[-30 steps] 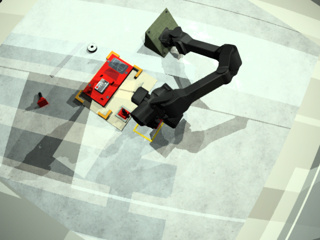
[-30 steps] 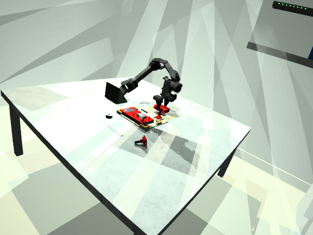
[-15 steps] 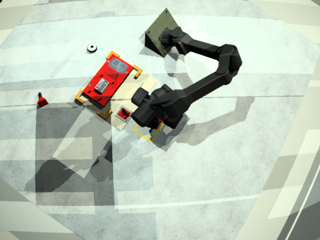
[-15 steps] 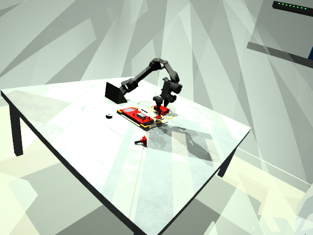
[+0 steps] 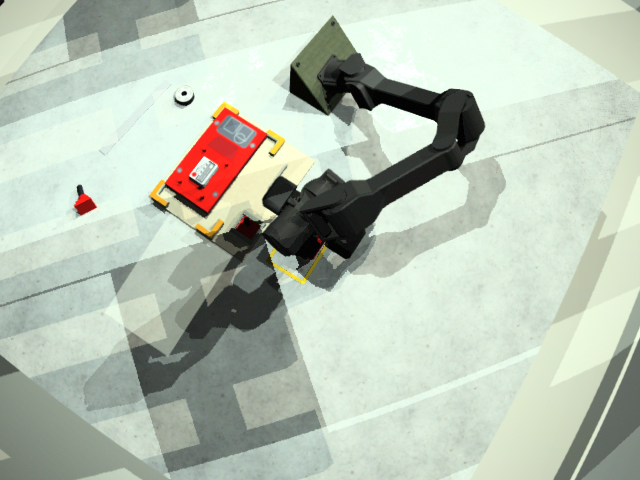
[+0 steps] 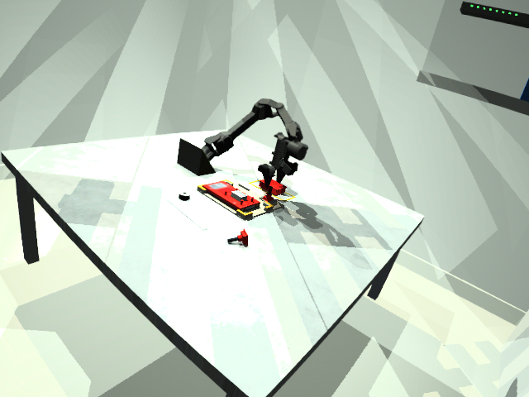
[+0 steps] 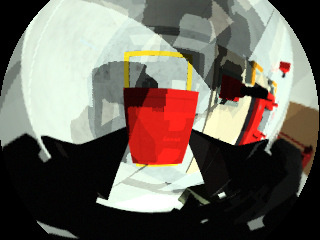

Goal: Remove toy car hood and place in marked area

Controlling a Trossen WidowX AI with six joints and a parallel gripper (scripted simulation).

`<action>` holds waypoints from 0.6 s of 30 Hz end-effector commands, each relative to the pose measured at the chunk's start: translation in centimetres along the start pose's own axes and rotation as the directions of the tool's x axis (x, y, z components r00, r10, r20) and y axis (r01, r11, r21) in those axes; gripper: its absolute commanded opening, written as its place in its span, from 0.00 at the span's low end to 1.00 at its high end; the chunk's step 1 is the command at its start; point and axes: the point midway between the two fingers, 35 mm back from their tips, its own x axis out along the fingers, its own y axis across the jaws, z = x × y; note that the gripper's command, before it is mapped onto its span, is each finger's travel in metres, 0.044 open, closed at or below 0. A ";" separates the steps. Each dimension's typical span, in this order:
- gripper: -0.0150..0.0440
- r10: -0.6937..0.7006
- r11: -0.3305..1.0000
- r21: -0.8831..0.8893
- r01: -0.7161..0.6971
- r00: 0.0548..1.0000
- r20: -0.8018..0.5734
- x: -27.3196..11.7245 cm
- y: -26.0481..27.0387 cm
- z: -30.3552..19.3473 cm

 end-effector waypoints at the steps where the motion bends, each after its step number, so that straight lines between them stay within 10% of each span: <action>1: 0.25 0.006 1.000 0.006 -0.006 1.000 0.002 0.2 0.1 0.0; 6: 0.25 0.006 1.000 0.006 -0.006 1.000 0.002 0.4 0.1 0.0; 18: 0.79 0.000 1.000 0.000 0.000 1.000 0.000 0.3 0.0 0.0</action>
